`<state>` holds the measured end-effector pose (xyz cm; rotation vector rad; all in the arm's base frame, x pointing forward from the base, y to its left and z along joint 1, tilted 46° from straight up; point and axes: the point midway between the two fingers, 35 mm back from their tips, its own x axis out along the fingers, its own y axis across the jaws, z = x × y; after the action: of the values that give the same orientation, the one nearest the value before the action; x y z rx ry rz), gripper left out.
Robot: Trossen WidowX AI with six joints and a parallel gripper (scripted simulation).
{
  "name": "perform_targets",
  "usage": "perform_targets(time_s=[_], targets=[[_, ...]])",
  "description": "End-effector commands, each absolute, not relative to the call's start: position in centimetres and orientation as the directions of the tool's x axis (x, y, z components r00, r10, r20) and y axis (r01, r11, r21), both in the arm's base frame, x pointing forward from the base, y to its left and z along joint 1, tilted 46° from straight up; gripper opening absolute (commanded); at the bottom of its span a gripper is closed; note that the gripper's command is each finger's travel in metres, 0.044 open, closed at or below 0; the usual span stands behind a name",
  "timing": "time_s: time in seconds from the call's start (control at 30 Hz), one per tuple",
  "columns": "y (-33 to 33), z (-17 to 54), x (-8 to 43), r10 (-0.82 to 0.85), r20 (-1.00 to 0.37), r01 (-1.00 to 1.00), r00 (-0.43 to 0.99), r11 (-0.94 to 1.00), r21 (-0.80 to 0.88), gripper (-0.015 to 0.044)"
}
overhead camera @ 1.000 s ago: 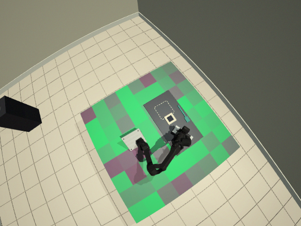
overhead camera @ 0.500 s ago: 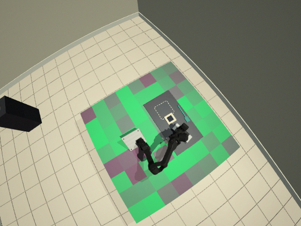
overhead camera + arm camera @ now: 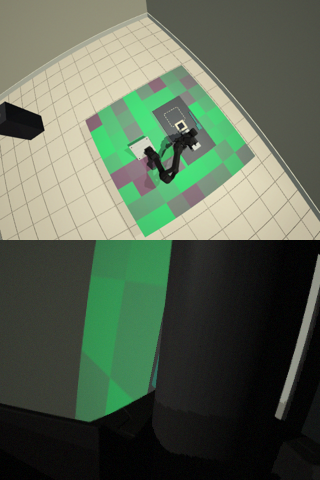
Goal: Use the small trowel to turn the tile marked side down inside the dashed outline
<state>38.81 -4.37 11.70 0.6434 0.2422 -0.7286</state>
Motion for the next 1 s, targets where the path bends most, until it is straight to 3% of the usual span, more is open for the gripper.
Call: perform_targets(time_s=[0.0, 0.97], targets=[[-4.0, 12.1, 38.9, -0.546, -0.393, 0.672, 0.74, 0.561, 0.484, 0.0], [-6.7, 9.2, 38.4, -0.547, -0.392, 0.672, 0.74, 0.562, 0.483, 0.0]])
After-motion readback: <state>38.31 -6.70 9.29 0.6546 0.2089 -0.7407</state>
